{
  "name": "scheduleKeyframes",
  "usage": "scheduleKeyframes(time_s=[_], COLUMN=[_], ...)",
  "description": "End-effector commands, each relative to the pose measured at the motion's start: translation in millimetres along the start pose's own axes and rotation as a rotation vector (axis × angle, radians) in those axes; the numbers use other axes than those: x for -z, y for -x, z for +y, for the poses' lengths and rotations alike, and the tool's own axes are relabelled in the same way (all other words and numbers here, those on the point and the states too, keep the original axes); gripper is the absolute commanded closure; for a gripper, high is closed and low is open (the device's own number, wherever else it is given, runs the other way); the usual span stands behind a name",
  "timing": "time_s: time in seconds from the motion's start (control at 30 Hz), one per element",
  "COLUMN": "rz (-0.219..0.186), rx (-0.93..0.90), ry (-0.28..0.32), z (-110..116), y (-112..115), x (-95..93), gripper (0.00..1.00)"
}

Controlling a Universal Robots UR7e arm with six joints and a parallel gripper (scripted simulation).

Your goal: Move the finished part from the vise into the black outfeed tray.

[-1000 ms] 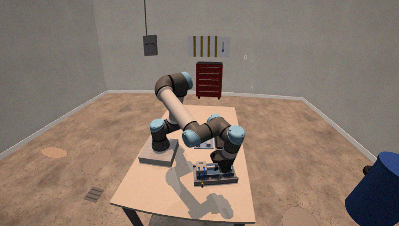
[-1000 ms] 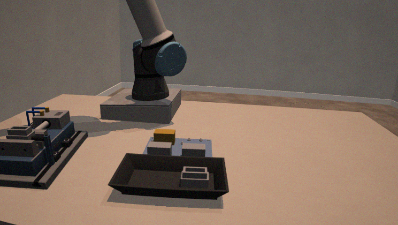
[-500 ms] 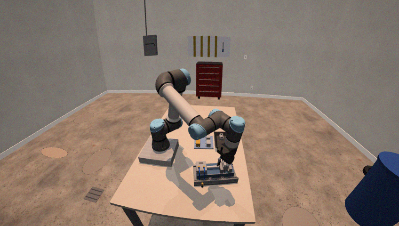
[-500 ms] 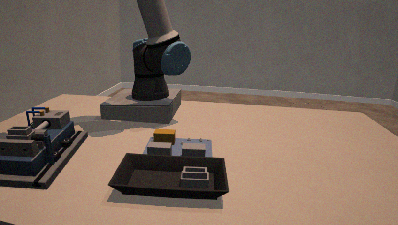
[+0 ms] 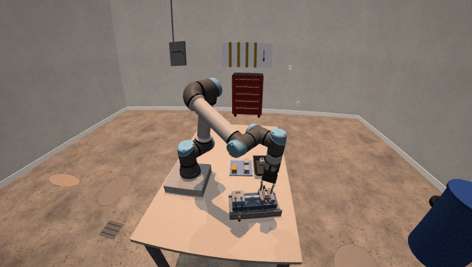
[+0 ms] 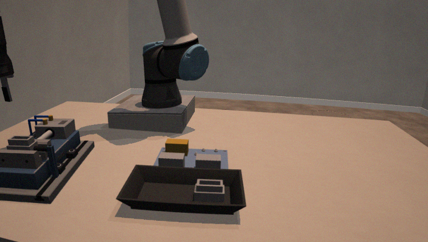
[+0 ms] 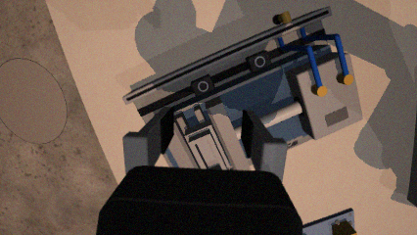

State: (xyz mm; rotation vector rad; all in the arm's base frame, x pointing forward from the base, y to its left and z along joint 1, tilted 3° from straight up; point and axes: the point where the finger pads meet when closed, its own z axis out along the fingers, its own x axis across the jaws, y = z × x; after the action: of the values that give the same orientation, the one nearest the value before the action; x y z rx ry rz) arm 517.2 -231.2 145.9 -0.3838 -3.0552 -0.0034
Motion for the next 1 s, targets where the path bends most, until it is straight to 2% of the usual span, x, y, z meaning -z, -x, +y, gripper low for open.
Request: scheduleKeyframes(time_s=[0.0,0.33,0.67,0.7,0.97], rz=[-0.029,-0.058,-0.062,-0.062,-0.062], rx=[0.156,0.414,0.448,0.448,0.448], ry=[-0.019,-0.054,-0.059,-0.059,-0.059], z=[22.5,61.4,66.7,66.7,66.7], y=[-0.7,-6.1,-7.1,-7.1,-7.1], x=[-1.2,-4.9,-5.4,-5.4,-5.4], gripper=[0.0,0.0,0.0,1.0,1.0])
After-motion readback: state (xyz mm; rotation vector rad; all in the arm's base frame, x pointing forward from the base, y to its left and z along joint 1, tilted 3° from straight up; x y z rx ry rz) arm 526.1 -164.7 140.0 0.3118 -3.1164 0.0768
